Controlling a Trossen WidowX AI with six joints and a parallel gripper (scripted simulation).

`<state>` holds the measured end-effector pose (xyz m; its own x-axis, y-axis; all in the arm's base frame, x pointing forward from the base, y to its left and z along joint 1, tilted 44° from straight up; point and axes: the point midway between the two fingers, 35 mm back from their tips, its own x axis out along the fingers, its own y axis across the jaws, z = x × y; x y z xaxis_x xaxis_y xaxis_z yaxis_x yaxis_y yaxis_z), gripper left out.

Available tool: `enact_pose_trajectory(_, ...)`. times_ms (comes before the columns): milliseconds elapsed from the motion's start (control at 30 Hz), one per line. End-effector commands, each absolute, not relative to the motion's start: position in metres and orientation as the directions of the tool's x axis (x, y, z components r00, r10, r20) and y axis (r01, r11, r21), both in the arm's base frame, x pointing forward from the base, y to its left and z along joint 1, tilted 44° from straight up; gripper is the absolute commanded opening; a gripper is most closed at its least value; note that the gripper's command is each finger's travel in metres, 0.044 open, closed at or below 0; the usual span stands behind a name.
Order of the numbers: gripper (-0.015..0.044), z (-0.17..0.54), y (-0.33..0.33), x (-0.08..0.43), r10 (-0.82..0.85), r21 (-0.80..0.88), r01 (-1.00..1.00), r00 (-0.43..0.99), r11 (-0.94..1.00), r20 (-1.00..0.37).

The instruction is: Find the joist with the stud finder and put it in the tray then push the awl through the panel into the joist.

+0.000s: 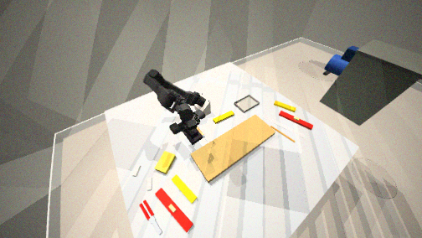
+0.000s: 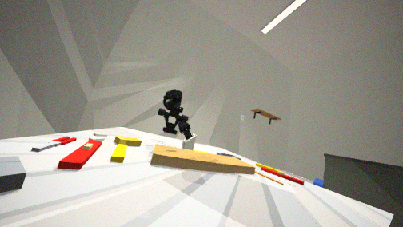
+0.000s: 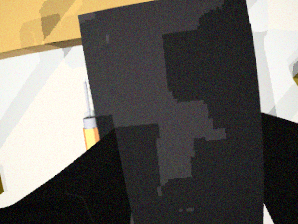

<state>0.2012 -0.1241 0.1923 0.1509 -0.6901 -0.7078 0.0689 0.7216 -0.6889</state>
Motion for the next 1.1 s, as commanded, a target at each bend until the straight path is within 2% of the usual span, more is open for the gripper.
enact_pose_trajectory(0,0.0000,0.199,-0.126,0.218,-0.695,-0.692,0.086,0.158,0.717,-0.701)
enact_pose_trajectory(900,0.0000,0.198,-0.139,0.338,-0.703,-0.691,0.129,0.162,0.711,-0.693)
enact_pose_trajectory(1067,0.0000,0.196,-0.141,0.345,-0.703,-0.691,0.131,0.162,0.711,-0.692)
